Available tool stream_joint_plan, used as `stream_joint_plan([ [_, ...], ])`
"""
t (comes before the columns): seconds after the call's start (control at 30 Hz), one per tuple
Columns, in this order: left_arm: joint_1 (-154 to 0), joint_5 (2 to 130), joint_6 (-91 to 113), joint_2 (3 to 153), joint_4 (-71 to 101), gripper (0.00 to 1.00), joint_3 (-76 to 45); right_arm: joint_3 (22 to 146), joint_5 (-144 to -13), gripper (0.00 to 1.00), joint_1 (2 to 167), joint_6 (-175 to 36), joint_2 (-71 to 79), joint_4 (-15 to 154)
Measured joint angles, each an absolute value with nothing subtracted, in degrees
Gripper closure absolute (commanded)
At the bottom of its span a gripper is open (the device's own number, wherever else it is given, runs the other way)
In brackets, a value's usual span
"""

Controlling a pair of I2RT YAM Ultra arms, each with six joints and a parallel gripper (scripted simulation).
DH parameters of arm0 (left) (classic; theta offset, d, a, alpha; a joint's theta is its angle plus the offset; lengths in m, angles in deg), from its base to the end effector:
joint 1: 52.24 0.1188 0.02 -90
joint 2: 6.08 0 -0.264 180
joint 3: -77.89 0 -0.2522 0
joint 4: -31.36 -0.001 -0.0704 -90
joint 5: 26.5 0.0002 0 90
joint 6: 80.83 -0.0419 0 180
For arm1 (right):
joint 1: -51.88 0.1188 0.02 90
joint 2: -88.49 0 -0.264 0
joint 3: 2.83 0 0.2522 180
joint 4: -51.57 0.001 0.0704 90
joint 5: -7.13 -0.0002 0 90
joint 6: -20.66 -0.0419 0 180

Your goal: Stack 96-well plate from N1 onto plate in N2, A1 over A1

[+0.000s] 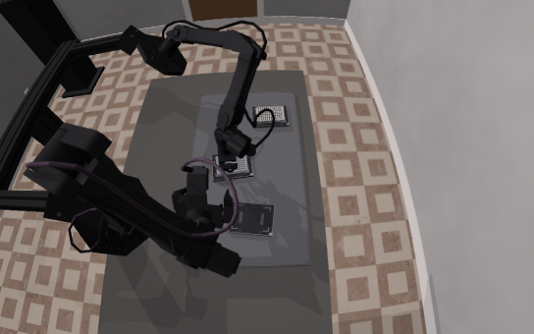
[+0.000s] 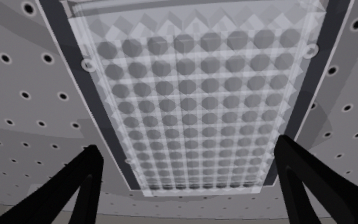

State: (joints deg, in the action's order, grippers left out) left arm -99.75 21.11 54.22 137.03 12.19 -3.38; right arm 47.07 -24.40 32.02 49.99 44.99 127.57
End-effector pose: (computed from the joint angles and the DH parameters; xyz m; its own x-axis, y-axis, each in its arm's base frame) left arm 0.3298 -0.3168 0.0101 -0.6691 -0.0434 -0.7419 -0.1865 0.9761 0.1112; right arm 0.1170 -0.0032 0.2420 0.5205 -0.6728 -0.5258 -0.7187 -0.0128 -0.6952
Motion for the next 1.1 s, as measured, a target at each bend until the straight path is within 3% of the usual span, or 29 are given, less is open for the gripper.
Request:
stream_joint_plan([
  [0.43, -99.2, 21.5, 53.3, 138.2, 13.3, 0.00, -2.5, 47.1, -24.4, 0.00, 32.0, 50.1, 45.0, 127.6],
  [0.67, -99.3, 22.1, 53.3, 138.2, 13.8, 0.07, -2.5, 47.1, -24.4, 0.00, 32.0, 50.1, 45.0, 127.6],
  [1.0, -99.3, 22.6, 53.2, 138.2, 14.2, 0.21, -2.5, 47.1, -24.4, 0.00, 32.0, 50.1, 45.0, 127.6],
  [1.03, -99.3, 22.5, 53.2, 138.2, 14.2, 0.33, -2.5, 47.1, -24.4, 0.00, 32.0, 50.1, 45.0, 127.6],
  [1.07, -99.3, 22.5, 53.2, 138.2, 14.2, 0.22, -2.5, 47.1, -24.4, 0.00, 32.0, 50.1, 45.0, 127.6],
  [1.1, -99.3, 22.5, 53.2, 138.2, 14.2, 0.22, -2.5, 47.1, -24.4, 0.00, 32.0, 50.1, 45.0, 127.6],
])
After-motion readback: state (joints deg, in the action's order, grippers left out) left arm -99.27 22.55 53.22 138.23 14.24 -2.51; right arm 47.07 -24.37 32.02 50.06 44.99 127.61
